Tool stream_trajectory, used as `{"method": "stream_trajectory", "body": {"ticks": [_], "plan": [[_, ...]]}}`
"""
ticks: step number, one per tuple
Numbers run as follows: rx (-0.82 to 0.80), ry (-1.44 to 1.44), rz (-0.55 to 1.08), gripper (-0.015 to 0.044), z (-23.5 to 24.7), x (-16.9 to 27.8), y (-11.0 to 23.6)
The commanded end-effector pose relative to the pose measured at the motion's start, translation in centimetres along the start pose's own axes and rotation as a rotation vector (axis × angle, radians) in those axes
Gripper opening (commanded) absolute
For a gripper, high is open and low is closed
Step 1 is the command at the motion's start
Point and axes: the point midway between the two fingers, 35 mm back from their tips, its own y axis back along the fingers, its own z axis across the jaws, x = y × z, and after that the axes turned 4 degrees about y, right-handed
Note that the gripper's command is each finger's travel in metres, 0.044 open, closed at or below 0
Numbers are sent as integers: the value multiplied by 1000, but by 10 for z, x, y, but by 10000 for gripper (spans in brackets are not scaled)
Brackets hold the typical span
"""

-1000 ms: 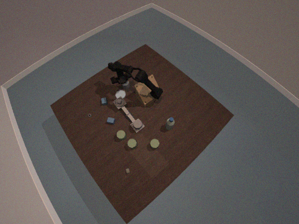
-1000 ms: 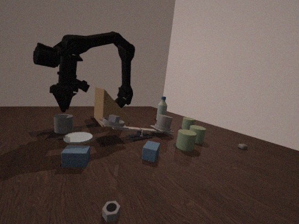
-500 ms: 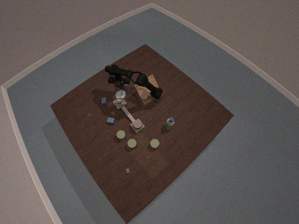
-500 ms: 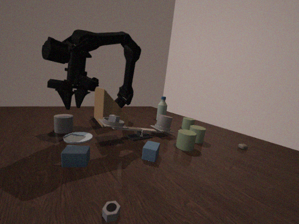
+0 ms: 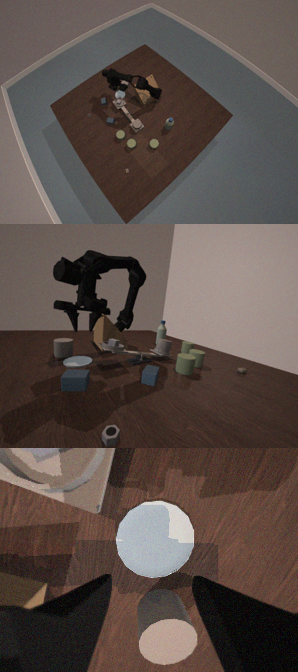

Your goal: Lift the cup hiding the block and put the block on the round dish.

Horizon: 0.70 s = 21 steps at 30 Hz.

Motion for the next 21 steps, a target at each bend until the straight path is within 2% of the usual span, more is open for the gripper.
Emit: {"method": "stream_trajectory", "body": {"ticks": [1,21], "plan": [[-2,-139,-4,260,5,-13,4],[-32,-827,-1,260,39,-68,14]]}}
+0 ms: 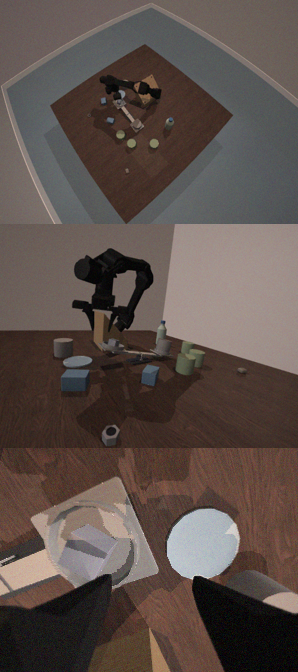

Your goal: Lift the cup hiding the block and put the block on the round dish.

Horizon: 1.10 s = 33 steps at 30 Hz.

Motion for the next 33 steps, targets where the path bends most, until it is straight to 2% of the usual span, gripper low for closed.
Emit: {"method": "stream_trajectory", "body": {"ticks": [1,12,19,22,33], "plan": [[-6,-139,0,260,14,-5,2],[-20,-494,15,260,48,-10,5],[-20,-500,15,260,49,-10,4],[-20,-499,15,260,49,-10,-9],[-20,-499,15,260,49,-11,-21]]}}
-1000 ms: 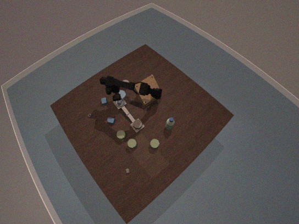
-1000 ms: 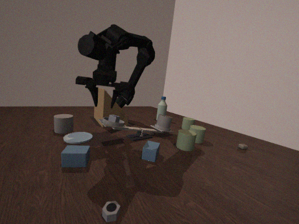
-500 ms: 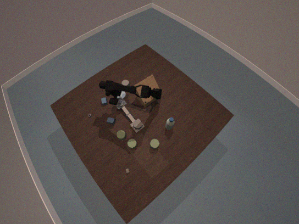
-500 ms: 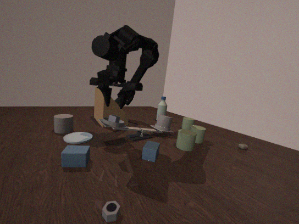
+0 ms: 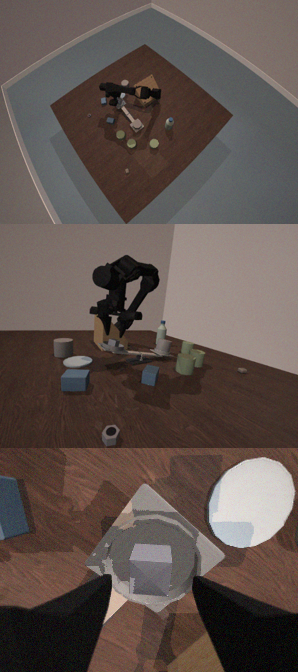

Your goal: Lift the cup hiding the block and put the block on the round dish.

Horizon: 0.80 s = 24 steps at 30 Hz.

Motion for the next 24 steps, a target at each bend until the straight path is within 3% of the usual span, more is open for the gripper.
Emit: {"method": "stream_trajectory", "body": {"ticks": [1,18,22,24], "plan": [[-2,-6,8,260,0,2,-9],[-3,-6,9,260,0,3,-34],[-3,-6,9,155,0,3,-34],[-3,-6,9,142,0,3,-34]]}}
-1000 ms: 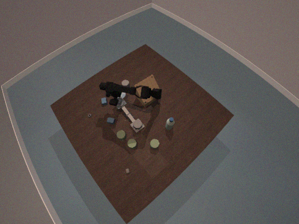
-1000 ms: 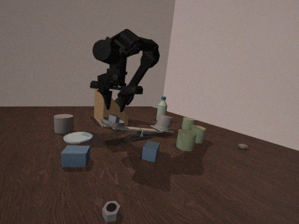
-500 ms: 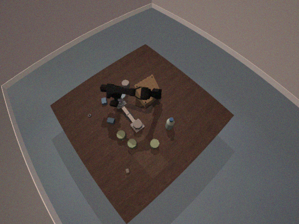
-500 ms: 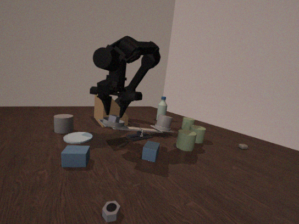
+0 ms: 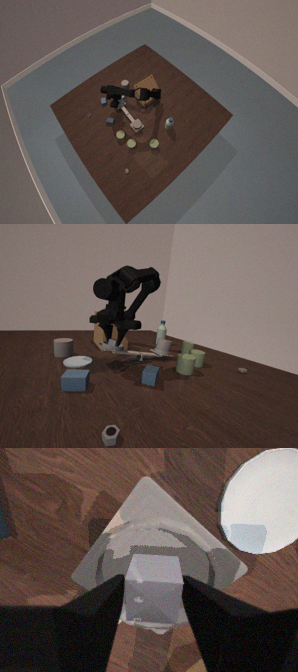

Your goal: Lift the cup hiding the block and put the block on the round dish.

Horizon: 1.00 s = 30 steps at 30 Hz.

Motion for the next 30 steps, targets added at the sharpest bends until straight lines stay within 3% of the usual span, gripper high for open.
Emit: {"method": "stream_trajectory", "body": {"ticks": [1,5,9,26,30], "plan": [[-3,-6,4,135,0,1,-2],[-3,-6,4,108,0,1,-2],[-3,-6,3,3,0,0,5],[0,-7,3,0,-1,0,90],[0,-7,3,0,-1,1,93]]}}
